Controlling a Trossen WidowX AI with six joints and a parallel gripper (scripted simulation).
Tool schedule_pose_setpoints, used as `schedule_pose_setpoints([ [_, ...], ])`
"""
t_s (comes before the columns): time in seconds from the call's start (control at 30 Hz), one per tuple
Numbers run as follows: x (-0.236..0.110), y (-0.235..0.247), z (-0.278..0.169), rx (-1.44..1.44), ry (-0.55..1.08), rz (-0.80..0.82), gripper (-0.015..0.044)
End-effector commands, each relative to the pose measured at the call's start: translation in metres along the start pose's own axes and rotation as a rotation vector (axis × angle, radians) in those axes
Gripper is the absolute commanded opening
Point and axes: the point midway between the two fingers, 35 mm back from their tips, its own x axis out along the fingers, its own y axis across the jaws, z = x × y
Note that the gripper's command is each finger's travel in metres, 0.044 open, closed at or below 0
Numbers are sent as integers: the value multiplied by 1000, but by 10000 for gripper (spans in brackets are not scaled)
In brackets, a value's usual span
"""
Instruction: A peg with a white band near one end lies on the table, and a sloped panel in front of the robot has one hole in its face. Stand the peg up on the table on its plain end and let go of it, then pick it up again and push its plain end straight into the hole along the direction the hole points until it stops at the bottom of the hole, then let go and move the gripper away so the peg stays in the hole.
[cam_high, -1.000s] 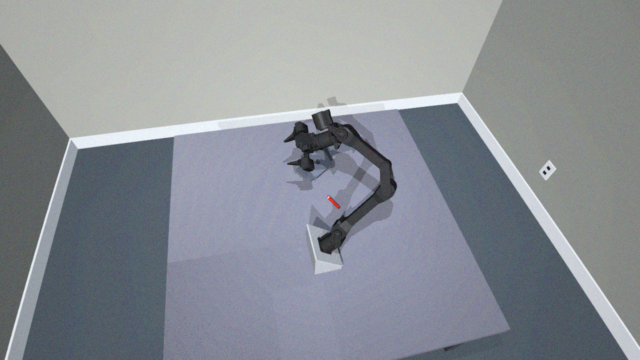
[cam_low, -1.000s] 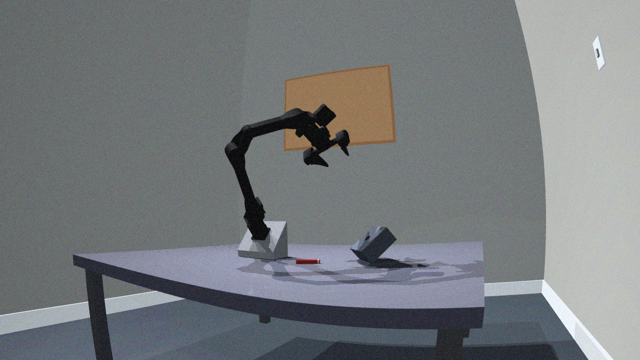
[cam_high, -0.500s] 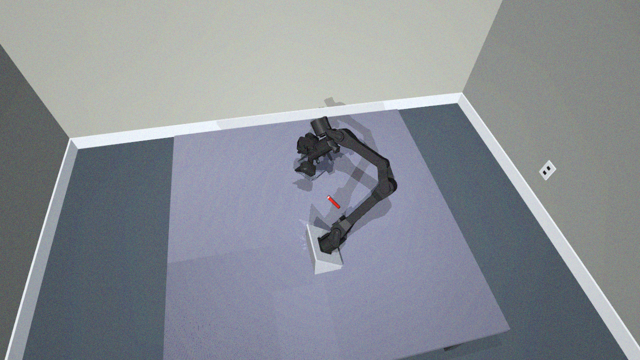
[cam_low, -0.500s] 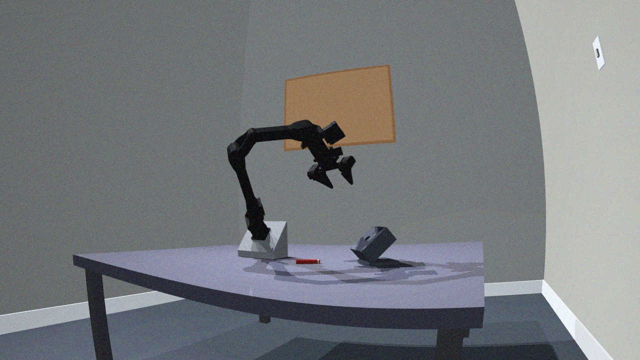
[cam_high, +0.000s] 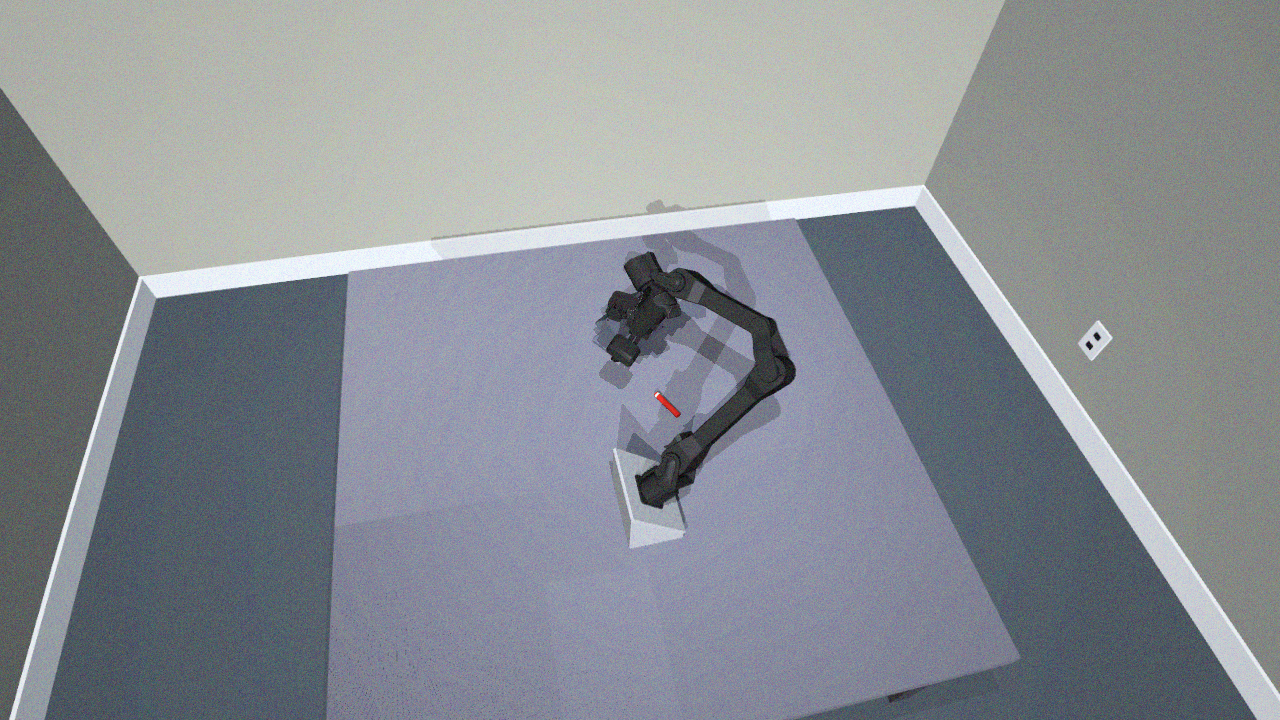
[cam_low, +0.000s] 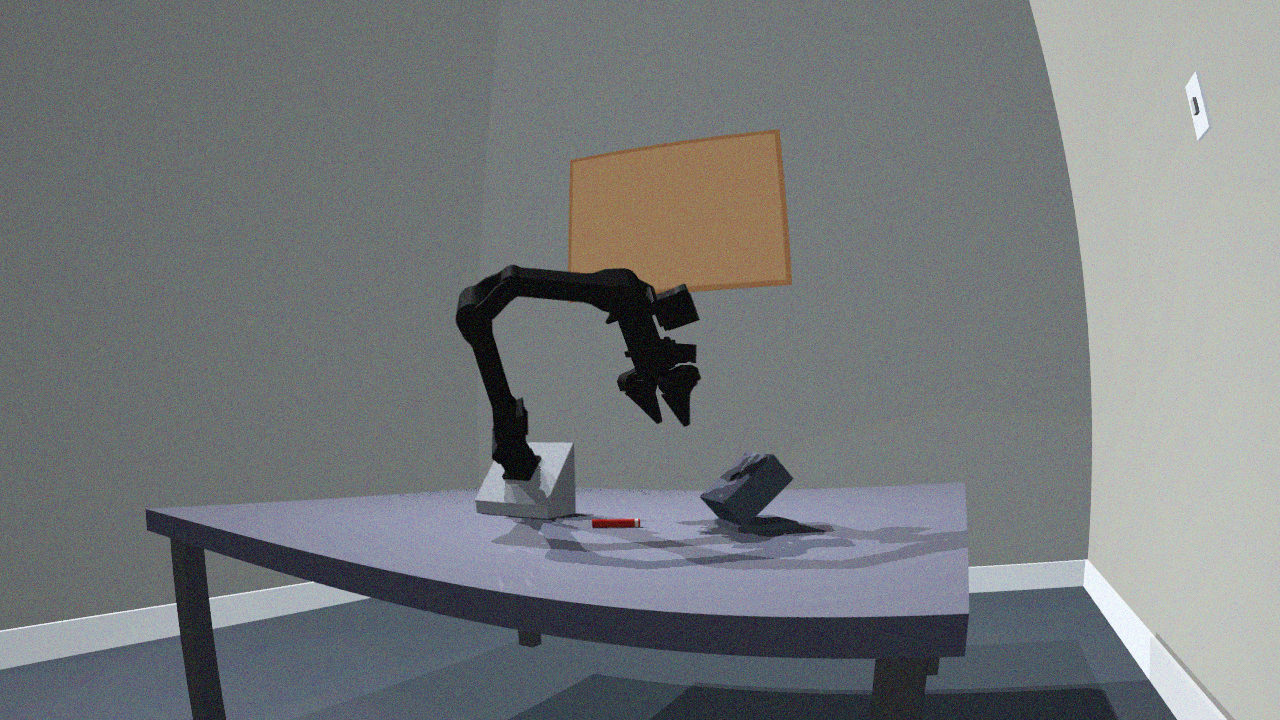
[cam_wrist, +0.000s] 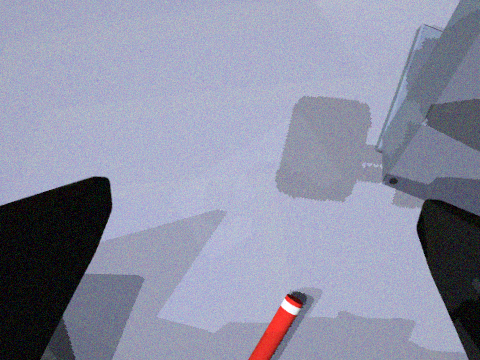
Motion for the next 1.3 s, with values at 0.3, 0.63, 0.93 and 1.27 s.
schedule_pose_setpoints([
  [0.3, 39, -21, -77, 304, 286, -103, 440],
  [0.63, 50, -26, -109, 415, 396, -158, 440],
  [0.93, 61, -27, -112, 415, 394, -156, 440],
  [1.27, 76, -29, -118, 416, 393, -156, 440],
])
